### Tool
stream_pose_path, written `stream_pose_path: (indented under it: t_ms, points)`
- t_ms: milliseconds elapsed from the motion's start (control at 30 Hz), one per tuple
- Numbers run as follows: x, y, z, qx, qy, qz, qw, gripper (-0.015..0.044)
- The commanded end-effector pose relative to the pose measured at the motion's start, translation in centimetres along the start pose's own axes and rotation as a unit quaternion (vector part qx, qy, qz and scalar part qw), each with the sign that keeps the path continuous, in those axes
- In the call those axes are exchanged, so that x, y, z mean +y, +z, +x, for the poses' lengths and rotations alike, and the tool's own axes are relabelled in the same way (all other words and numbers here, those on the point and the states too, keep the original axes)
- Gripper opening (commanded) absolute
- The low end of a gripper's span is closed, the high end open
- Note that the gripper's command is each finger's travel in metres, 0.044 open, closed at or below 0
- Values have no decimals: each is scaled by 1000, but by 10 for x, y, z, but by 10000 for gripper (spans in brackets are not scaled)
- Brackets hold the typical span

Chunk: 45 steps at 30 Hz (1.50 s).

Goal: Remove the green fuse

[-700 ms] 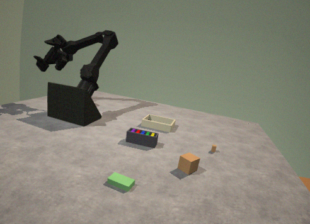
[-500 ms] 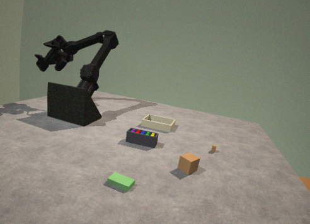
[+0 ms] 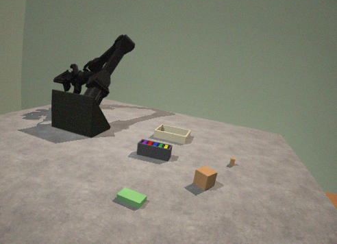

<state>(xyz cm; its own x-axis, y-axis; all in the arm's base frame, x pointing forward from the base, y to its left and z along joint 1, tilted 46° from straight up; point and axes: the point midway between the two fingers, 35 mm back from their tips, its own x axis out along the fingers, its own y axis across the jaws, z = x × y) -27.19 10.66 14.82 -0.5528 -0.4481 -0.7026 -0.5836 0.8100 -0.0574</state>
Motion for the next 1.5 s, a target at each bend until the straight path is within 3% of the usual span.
stream_pose_path:
  t_ms: [0,333,667,833,1033,1467]
  points:
    - [38,27,-51,-26,115,-49,992,62]
    - [72,110,-192,-179,332,-116,919,62]
    - [17,189,-335,-413,430,-116,794,62]
    - [-31,226,-382,-513,411,-107,746,62]
    - [-100,277,-408,-599,335,-97,721,62]
    - [-270,364,-401,-673,121,-127,719,62]
